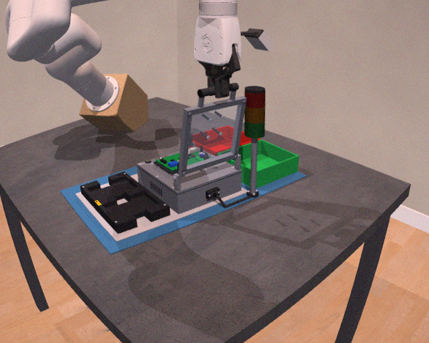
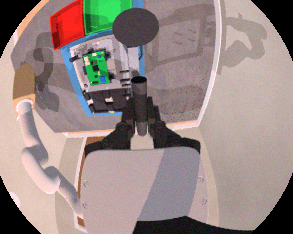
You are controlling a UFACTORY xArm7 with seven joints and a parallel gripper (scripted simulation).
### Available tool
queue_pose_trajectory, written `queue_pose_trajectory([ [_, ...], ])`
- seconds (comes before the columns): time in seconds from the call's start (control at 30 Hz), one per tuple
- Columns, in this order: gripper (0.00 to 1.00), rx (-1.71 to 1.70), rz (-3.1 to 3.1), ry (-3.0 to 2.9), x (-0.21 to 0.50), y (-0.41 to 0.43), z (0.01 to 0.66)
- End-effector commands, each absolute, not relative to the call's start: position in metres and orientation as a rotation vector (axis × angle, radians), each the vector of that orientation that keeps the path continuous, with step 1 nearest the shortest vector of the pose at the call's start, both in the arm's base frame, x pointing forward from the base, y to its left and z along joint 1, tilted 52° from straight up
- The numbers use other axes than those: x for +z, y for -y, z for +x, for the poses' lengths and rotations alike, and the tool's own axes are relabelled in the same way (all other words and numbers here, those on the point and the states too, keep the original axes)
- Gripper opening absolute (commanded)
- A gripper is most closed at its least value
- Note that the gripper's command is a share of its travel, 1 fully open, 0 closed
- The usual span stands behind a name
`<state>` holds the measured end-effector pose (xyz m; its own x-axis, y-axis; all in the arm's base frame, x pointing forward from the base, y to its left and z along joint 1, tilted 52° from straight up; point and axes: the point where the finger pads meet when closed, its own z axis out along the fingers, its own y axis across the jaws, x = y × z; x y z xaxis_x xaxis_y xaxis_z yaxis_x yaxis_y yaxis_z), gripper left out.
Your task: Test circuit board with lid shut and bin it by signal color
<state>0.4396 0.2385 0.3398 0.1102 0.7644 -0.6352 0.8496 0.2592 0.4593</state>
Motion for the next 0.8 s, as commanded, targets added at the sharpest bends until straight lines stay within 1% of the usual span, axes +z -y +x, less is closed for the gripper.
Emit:
queue_pose_trajectory([
  [0.0,0.00,-0.118,1.510,-1.660,0.340,-0.240,0.435],
  [0.77,0.00,-0.118,1.509,-1.660,0.325,-0.232,0.403],
])
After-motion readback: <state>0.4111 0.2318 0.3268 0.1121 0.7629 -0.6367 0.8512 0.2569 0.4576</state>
